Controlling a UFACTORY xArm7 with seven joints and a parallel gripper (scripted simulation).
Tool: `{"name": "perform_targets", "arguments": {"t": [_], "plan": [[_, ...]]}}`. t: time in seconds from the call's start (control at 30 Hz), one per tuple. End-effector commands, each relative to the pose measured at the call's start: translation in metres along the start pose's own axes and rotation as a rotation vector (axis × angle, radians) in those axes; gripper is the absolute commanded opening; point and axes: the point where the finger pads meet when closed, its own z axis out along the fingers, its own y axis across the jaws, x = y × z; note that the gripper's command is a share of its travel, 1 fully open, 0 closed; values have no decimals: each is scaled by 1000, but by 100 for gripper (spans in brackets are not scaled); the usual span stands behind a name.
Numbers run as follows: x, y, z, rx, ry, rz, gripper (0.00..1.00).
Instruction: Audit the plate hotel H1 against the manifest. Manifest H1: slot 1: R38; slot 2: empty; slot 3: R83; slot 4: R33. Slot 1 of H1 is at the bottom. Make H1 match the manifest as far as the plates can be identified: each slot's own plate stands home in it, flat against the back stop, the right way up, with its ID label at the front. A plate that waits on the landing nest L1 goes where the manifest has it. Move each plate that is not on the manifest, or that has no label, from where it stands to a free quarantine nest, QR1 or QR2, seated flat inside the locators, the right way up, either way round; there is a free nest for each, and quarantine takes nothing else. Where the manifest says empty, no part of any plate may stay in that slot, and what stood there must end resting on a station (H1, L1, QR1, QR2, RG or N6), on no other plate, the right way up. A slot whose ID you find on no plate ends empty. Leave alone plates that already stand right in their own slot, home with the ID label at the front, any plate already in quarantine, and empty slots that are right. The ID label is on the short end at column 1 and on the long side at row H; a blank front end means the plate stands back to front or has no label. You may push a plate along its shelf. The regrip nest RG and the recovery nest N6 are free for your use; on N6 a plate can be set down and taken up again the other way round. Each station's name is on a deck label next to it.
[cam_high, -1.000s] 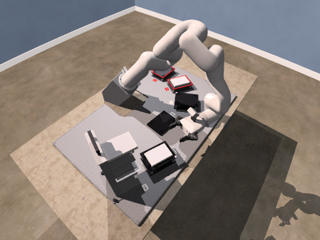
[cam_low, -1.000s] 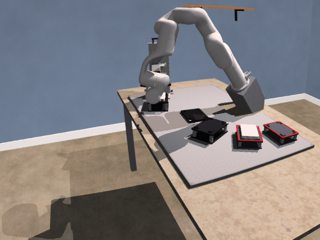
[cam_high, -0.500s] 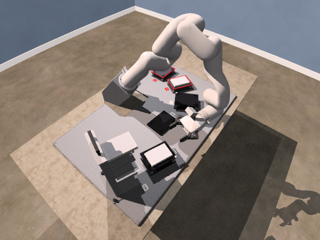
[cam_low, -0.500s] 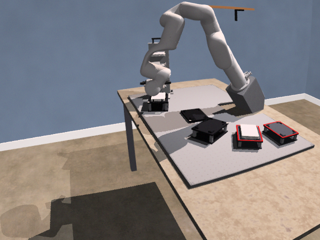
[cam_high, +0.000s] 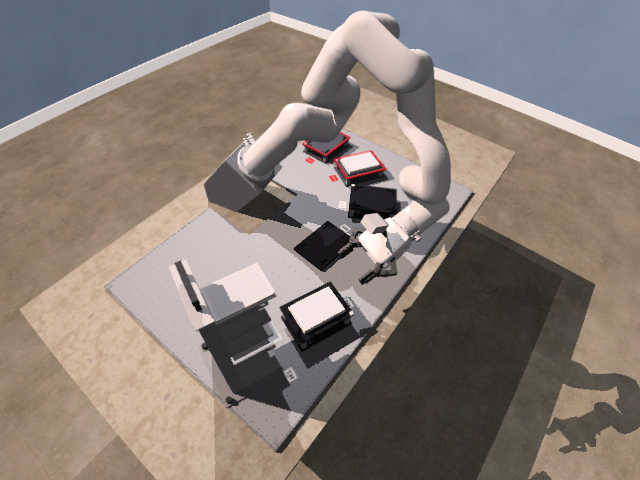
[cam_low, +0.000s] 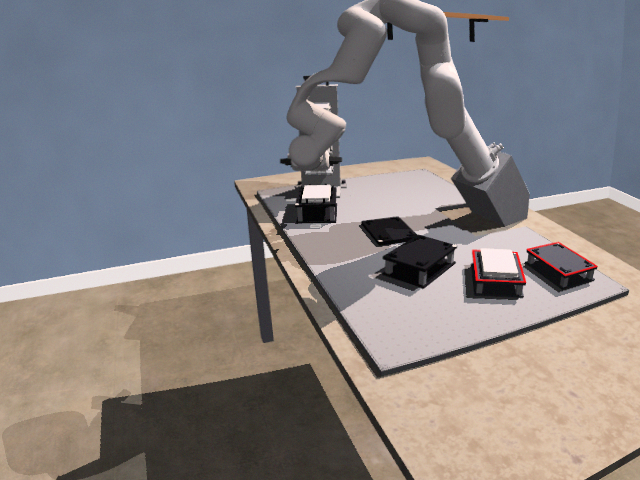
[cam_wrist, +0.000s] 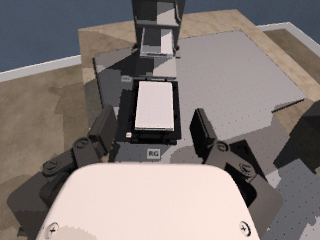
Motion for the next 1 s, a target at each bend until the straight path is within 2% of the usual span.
{"name": "perform_targets", "arguments": {"t": [0.0,0.47,0.53,0.97], "plan": [[0,0,0,0,-38,-1,100],[1,-1,0,0,-271,-1,100],[1,-1,0,0,-271,-1,100],[1,-1,0,0,-488,-1,100]]}}
